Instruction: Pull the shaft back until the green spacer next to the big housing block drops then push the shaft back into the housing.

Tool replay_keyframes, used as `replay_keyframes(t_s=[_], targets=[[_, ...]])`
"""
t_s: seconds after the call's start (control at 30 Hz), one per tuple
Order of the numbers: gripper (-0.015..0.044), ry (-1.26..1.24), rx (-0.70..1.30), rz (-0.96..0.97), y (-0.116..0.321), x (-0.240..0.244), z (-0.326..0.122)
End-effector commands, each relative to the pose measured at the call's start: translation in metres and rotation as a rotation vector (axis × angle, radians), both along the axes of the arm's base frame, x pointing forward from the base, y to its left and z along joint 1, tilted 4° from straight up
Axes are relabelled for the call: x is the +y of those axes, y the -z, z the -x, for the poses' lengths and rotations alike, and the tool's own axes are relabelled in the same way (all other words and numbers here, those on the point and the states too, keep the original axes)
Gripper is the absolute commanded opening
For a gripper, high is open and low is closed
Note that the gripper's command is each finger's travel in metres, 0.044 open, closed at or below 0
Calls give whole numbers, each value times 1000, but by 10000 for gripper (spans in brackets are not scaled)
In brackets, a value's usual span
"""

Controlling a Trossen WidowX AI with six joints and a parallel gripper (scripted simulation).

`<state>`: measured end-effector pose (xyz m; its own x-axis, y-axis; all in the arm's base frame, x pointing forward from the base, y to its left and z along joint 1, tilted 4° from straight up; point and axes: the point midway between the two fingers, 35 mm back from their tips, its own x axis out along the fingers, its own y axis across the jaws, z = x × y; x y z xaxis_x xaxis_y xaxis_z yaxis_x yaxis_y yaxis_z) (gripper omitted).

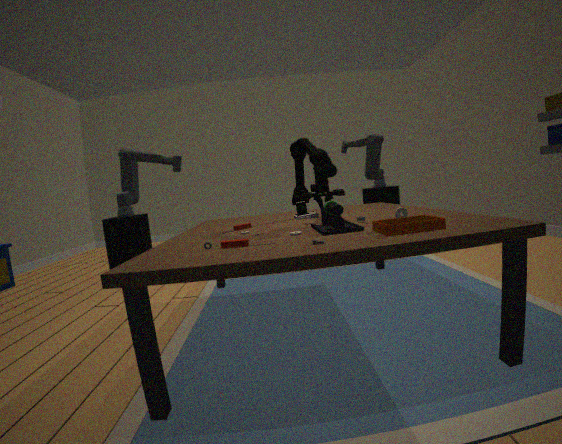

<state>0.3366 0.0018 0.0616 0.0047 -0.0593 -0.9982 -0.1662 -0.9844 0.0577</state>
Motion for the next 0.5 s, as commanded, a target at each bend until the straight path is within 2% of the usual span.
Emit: replay_keyframes(t_s=[0.0,0.47], targets=[[0,4,3,-3,0,1,2],[0,4,3,-3,0,1,3]])
